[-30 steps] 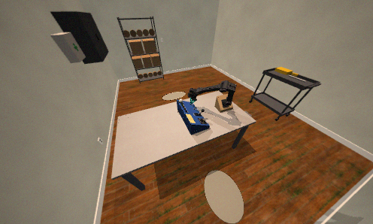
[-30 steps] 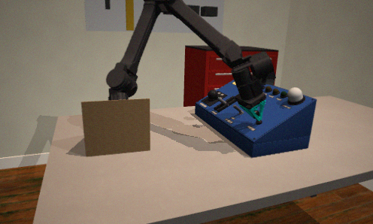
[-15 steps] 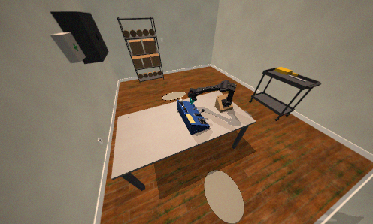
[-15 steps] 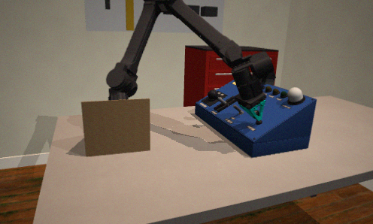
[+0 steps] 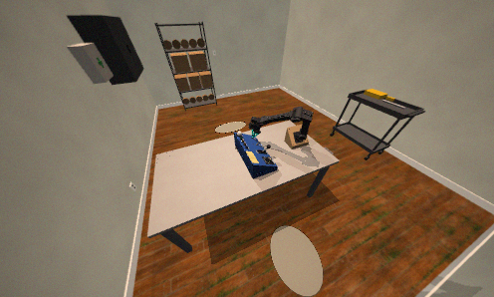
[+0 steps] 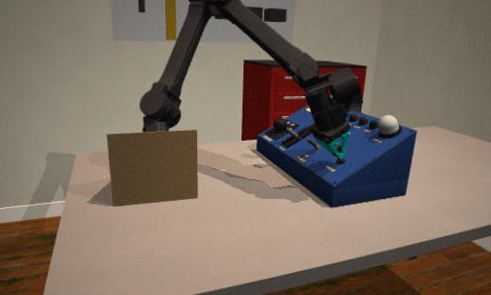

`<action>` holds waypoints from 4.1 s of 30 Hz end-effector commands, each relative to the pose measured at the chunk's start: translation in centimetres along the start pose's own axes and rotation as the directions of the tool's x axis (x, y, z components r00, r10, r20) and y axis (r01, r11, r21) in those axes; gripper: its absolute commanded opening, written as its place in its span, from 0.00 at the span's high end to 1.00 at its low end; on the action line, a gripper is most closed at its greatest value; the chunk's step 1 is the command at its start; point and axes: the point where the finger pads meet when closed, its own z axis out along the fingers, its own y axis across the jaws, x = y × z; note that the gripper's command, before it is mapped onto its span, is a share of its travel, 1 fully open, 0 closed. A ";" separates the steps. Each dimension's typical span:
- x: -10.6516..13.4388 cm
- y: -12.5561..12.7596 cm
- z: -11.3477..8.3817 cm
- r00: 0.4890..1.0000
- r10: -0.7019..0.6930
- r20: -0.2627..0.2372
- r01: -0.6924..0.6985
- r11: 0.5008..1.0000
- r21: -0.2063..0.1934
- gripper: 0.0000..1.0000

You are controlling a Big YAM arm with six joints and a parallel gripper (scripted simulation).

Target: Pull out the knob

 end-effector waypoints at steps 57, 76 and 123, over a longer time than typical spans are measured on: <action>-1.3 -0.4 -3.3 0.999 -0.001 0.042 0.001 1.000 0.014 1.00; -2.4 -0.6 -3.9 0.998 -0.018 0.053 0.017 1.000 0.023 1.00; -2.8 -0.7 -4.1 0.998 -0.025 0.058 0.023 0.999 0.024 1.00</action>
